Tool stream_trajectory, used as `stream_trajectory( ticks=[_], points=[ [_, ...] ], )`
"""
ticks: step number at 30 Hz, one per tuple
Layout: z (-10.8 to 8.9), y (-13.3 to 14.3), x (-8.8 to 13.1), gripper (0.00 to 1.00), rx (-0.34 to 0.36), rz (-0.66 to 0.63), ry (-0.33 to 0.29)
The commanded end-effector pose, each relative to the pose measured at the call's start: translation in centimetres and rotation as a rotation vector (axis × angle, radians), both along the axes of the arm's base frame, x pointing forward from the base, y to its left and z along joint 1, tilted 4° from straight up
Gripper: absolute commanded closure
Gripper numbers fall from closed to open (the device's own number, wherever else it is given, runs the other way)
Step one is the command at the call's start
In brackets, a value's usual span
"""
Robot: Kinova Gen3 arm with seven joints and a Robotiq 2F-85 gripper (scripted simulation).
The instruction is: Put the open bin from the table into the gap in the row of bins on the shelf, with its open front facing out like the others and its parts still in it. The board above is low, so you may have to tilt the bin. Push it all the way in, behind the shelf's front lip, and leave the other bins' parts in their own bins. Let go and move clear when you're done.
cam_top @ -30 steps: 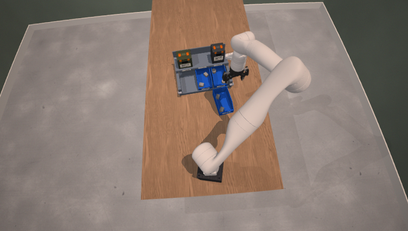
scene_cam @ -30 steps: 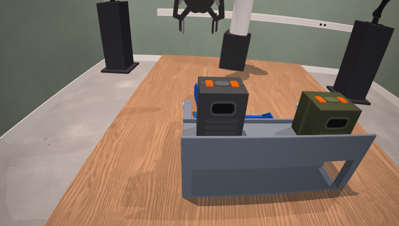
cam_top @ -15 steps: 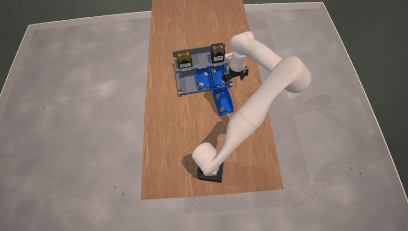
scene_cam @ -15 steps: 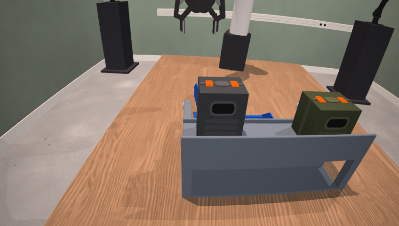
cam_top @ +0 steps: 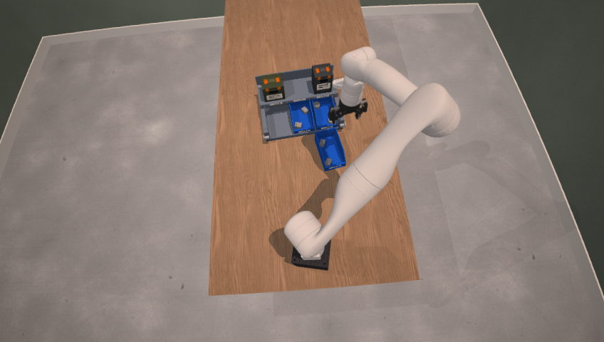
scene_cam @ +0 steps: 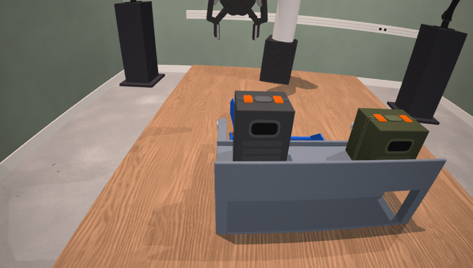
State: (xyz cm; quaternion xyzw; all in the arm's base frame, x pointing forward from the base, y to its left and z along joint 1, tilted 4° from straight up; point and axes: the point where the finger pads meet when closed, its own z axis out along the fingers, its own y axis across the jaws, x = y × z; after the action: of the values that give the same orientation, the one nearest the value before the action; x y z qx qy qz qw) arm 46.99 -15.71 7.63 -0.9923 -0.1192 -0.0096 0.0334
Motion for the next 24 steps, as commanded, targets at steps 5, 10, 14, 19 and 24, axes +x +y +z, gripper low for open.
stream_trajectory(
  ticks=[5,10,14,19,24],
  points=[
    [-0.08,0.03,0.03,0.00,-0.001,0.000,-0.002],
    [-0.72,0.21,-0.01,0.00,-0.001,0.000,-0.002],
    [-0.72,0.21,-0.01,0.00,-0.001,0.000,-0.002],
    [-0.72,0.21,-0.01,0.00,-0.001,0.000,-0.002],
    [-0.64,0.19,0.00,0.00,-0.001,0.000,-0.002]
  ],
)
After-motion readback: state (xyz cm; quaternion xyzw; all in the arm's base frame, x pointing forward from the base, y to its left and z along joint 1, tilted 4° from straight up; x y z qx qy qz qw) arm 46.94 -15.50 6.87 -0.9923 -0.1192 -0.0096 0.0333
